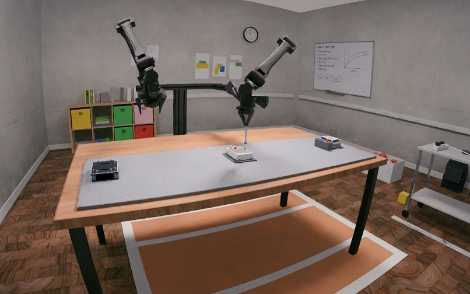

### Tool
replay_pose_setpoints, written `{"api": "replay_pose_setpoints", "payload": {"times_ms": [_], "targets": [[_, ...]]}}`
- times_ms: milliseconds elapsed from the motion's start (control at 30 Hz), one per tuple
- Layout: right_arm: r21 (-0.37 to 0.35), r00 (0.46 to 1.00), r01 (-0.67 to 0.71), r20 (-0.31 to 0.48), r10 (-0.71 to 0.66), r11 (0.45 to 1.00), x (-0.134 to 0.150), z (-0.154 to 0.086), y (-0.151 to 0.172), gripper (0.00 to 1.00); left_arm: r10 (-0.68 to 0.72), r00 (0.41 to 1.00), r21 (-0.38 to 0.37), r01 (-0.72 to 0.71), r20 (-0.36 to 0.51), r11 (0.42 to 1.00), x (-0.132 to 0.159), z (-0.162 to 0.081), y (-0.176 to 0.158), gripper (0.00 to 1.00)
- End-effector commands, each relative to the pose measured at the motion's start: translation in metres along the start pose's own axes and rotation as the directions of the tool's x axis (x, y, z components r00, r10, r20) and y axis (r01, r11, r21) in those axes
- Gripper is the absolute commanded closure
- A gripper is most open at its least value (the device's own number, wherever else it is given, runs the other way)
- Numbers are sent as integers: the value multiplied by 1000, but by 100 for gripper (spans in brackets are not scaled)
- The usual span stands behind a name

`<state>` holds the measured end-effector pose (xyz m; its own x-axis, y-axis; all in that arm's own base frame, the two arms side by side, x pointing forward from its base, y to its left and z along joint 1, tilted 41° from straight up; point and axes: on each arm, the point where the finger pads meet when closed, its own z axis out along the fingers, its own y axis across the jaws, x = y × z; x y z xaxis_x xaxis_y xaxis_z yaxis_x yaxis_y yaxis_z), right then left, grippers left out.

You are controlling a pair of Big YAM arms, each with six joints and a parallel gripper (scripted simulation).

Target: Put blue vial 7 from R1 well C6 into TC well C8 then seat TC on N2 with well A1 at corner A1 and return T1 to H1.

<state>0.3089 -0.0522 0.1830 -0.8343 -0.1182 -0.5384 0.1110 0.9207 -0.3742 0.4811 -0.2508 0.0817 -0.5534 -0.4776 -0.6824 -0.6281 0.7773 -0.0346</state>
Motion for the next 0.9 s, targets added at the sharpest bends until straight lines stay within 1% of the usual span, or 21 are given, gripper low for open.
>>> {"api": "replay_pose_setpoints", "payload": {"times_ms": [0, 867], "targets": [[0, 1000, -14, 22, 14, 1000, -10, -5, -3, 0, -2, 1000, -26, 2, -3, 1000, -2, 20, 4, 91], [0, 1000, -14, 22, 14, 1000, -10, -5, -3, 0, -1, 1000, -28, 1, -4, 1000, -2, 26, 4, 91]]}}
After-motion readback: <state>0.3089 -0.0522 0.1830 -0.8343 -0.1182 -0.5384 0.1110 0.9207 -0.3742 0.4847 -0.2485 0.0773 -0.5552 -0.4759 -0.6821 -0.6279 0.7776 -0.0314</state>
